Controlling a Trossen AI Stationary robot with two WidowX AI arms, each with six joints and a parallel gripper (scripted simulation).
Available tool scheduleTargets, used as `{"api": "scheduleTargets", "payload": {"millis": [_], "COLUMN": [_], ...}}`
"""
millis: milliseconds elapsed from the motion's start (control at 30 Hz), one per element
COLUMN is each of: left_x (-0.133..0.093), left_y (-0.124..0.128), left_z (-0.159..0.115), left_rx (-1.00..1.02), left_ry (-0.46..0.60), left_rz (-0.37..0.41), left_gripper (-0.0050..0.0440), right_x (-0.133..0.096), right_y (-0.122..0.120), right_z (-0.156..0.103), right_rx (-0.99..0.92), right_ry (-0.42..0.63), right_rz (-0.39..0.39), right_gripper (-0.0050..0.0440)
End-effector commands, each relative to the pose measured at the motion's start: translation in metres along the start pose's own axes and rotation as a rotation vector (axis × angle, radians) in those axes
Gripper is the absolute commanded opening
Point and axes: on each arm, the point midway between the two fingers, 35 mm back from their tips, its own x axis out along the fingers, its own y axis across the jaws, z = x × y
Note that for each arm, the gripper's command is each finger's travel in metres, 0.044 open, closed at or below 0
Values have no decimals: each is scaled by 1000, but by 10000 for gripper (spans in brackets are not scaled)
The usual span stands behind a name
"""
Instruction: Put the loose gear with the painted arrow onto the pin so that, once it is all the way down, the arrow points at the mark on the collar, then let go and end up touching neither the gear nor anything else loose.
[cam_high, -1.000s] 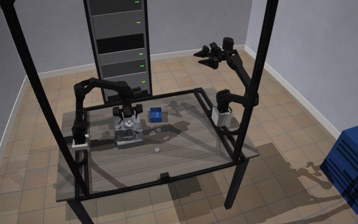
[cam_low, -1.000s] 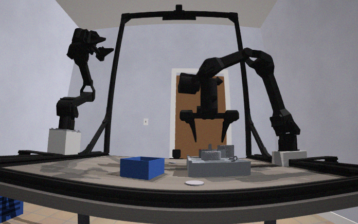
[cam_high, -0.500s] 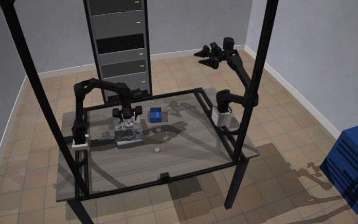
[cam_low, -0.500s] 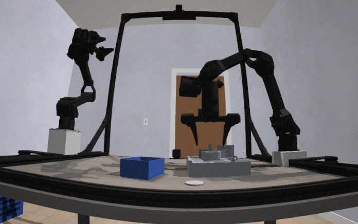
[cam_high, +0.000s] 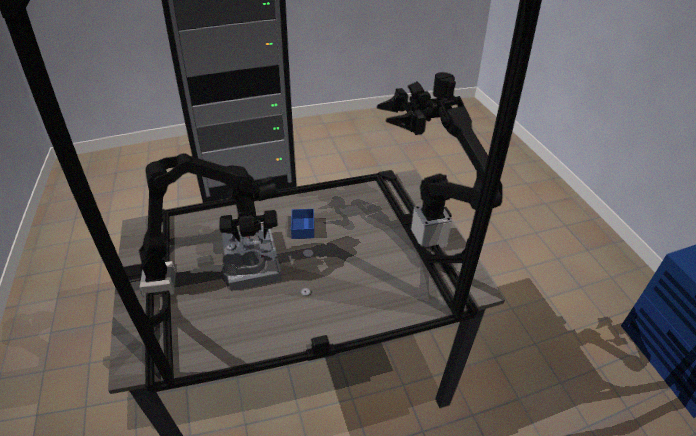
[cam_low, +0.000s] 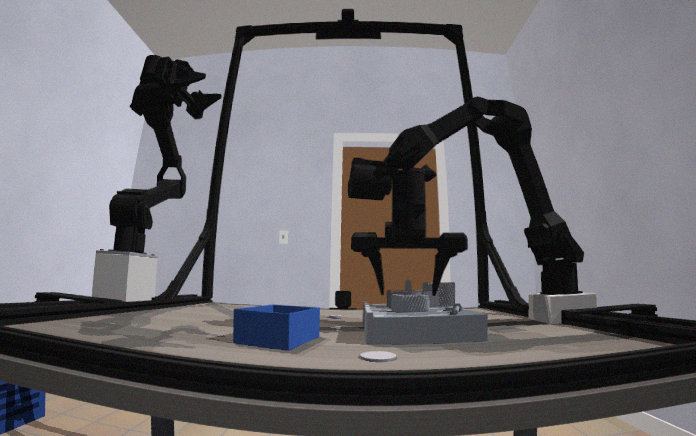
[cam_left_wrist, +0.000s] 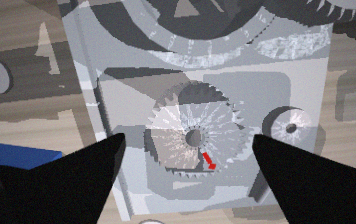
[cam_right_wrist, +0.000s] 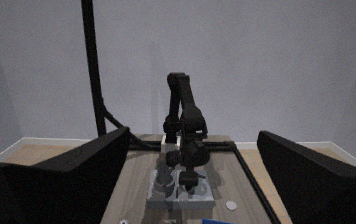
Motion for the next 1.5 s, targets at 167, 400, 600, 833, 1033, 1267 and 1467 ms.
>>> {"api": "scheduleTargets", "payload": {"millis": [167, 400, 600, 833, 1033, 1267, 1467], "left_x": [14, 14, 14, 14, 14, 8, -18], "left_y": [-3, -3, -3, -3, -3, -2, -1], "left_z": [2, 2, 2, 2, 2, 1, 1], "left_rx": [3, 3, 3, 3, 3, 3, 3], "left_ry": [-10, -10, -10, -10, -10, -10, -10], "left_rz": [-17, -17, -17, -17, -17, -17, -17], "left_gripper": [400, 353, 313, 280, 267, 195, 51], "right_x": [0, 0, 0, 0, 0, 0, 0], "right_y": [1, 1, 1, 1, 1, 1, 1], "right_z": [0, 0, 0, 0, 0, 0, 0], "right_rx": [4, 4, 4, 4, 4, 4, 4], "right_ry": [1, 1, 1, 1, 1, 1, 1], "right_rz": [6, 6, 6, 6, 6, 6, 6], "right_gripper": [400, 400, 400, 400, 400, 400, 400]}}
